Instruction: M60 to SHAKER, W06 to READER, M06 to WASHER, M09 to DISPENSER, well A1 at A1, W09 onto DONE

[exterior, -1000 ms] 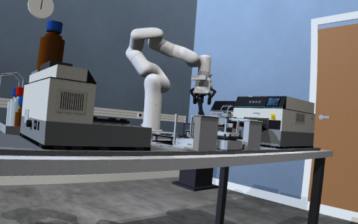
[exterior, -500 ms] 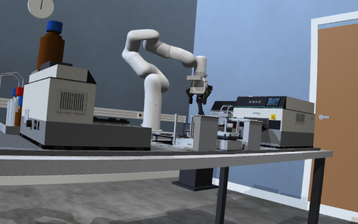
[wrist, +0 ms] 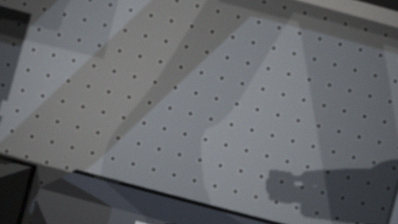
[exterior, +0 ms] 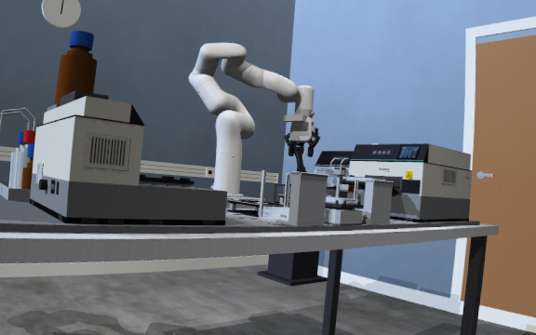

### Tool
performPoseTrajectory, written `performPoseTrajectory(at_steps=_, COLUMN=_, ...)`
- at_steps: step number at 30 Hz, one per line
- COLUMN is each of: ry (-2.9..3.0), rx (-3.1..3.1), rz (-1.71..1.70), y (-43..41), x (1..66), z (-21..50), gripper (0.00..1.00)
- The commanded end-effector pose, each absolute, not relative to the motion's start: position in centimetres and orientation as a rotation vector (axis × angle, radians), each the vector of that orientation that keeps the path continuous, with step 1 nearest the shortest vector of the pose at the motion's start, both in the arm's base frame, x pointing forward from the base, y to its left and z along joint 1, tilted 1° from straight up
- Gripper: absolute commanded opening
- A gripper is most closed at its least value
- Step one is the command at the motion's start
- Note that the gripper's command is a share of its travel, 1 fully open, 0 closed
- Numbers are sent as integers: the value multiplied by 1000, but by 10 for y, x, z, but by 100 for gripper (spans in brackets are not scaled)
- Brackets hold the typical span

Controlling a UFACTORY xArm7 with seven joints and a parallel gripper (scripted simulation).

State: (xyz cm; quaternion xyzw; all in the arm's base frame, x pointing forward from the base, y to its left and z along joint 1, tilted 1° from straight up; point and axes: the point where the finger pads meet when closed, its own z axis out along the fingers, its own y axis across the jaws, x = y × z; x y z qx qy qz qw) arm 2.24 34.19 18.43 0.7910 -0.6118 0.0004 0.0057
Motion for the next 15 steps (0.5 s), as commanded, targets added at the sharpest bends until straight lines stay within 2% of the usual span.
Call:
performPoseTrajectory(at_steps=1, ry=-1917, rx=2476, rz=4, y=358, x=20, z=184, gripper=100)
performPoseTrajectory(at_steps=15, ry=-2067, rx=2352, rz=5, y=395, x=19, z=184, gripper=100)
